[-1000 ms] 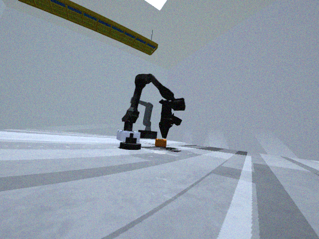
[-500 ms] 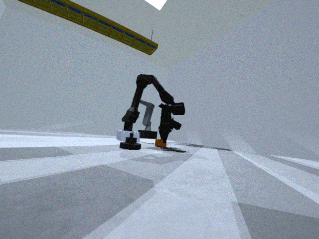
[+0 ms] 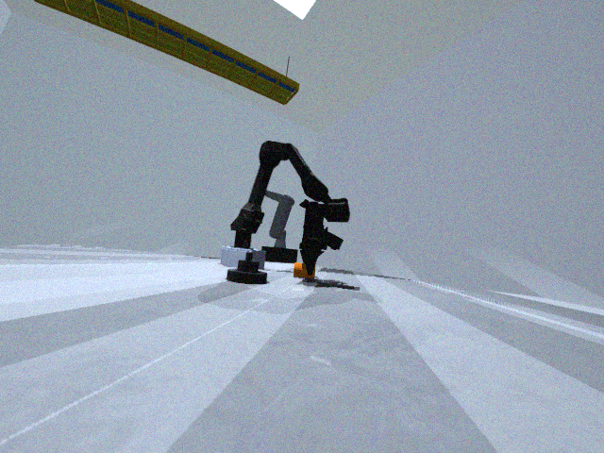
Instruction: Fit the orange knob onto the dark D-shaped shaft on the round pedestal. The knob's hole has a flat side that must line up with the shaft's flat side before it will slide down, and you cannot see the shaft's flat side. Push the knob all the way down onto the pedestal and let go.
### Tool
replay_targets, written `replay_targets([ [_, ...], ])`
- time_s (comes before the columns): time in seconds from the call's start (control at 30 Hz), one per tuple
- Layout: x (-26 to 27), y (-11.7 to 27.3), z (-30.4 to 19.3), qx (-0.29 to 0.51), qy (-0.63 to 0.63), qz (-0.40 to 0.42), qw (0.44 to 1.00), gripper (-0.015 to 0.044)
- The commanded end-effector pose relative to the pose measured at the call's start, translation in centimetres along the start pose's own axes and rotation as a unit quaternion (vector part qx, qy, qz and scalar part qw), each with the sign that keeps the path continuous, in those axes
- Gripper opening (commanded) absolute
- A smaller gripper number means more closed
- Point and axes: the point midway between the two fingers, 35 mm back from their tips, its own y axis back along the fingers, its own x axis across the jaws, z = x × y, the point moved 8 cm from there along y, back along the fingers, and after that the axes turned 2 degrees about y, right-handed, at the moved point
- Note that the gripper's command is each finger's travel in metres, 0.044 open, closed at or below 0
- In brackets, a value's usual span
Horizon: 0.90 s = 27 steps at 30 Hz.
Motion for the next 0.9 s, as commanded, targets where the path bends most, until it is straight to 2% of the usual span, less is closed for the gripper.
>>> replay_targets([
  [0.0, 0.0, 0.0, 0.0, -0.002, 0.002, 0.002, 1.0, 0.024],
  [0.23, 0.0, 0.0, 0.0, -0.002, 0.002, 0.002, 1.0, 0.024],
  [0.53, 0.0, 0.0, 0.0, -0.002, 0.002, 0.002, 1.0, 0.018],
  [0.87, 0.0, 0.3, -1.1, -0.042, 0.0, 0.0, 0.999, 0.018],
])
